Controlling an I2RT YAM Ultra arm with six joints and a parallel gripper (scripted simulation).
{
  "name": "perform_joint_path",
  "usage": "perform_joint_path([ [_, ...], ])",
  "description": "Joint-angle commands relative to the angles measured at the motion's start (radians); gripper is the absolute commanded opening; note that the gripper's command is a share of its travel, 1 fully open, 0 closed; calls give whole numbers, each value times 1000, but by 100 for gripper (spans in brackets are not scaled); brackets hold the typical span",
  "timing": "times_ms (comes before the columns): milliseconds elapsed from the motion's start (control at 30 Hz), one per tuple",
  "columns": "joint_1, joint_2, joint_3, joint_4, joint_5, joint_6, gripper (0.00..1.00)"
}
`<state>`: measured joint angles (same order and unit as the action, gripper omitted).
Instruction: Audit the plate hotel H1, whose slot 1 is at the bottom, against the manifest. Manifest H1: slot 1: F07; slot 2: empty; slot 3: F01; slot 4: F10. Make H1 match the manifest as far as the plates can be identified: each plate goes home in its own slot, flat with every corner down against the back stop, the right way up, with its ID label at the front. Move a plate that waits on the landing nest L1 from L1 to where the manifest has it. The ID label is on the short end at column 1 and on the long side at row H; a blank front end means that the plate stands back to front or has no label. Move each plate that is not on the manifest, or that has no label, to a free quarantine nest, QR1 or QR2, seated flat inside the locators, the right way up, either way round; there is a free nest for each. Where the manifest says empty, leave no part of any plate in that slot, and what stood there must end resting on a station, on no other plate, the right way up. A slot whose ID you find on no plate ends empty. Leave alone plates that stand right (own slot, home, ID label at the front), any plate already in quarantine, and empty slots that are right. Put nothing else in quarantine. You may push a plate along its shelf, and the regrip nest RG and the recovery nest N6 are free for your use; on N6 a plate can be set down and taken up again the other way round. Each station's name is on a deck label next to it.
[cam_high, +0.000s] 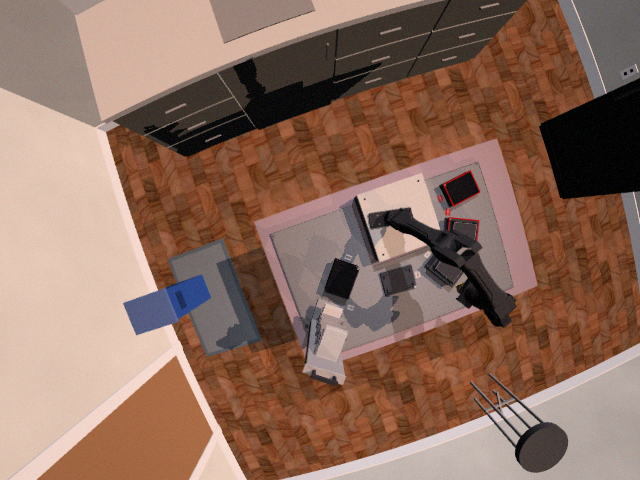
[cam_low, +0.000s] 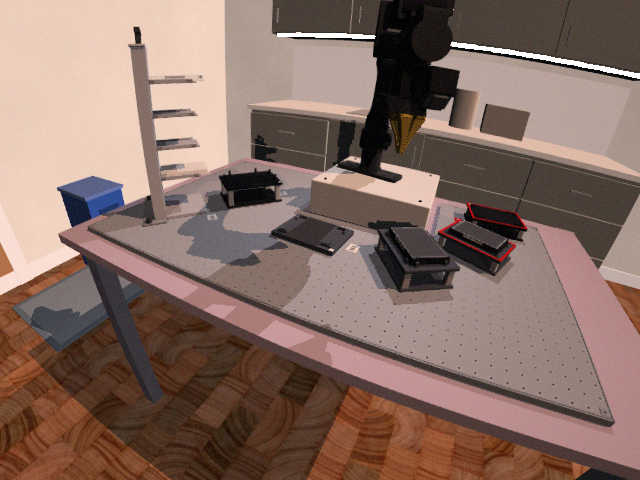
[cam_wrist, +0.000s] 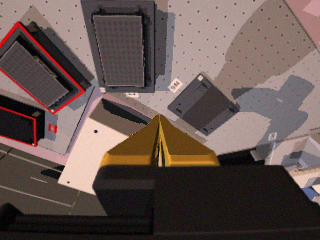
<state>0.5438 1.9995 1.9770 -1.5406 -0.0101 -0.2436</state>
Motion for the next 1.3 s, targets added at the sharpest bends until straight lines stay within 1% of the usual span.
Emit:
perform_joint_path([
  [0,24,-5,8,1,1,47,0],
  [333,95,9,29,-5,1,117,0],
  [700,187,42,80,-22,2,210,0],
  [767,187,42,80,-22,2,210,0],
  [800,187,39,62,-7,2,210,100],
  [1033,188,21,-59,96,2,211,100],
  [1267,188,14,-162,192,2,211,100],
])
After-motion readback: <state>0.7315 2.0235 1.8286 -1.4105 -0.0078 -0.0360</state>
